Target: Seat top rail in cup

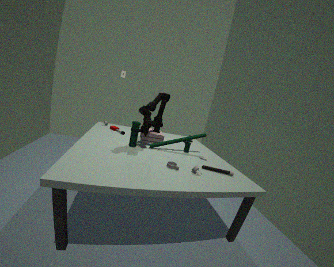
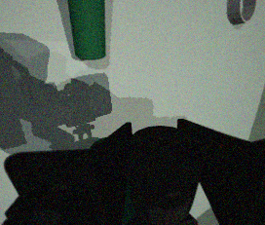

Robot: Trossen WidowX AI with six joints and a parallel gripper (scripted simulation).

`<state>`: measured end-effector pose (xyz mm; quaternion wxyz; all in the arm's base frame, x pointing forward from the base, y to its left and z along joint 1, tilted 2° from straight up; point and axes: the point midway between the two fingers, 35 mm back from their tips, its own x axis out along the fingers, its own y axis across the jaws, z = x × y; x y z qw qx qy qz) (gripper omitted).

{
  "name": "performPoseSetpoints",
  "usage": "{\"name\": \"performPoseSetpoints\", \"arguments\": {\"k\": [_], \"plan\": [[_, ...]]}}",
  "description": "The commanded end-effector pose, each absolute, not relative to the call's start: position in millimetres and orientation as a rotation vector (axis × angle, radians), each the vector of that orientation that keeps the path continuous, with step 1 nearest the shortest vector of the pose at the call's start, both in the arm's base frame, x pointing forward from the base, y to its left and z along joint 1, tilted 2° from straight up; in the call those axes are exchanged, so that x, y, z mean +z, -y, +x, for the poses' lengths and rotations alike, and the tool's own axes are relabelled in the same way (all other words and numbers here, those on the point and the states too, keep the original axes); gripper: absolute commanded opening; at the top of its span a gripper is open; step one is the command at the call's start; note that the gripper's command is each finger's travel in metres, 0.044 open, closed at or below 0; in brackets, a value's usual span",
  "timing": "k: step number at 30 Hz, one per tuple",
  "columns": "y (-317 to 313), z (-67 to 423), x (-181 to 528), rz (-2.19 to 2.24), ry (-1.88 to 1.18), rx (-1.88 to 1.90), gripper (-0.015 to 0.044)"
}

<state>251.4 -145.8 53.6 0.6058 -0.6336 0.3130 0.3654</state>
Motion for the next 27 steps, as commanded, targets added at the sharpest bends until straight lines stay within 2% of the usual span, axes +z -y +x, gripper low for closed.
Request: {"name": "performPoseSetpoints", "arguments": {"k": [1,25,27], "plan": [[146.8,248.2,52.9,-1.477,-0.712,0.864,0.0000],[146.0,251.8,54.0,-1.466,-0.725,0.844,0.0000],[146.0,251.8,54.0,-1.466,-0.725,0.844,0.0053]]}}
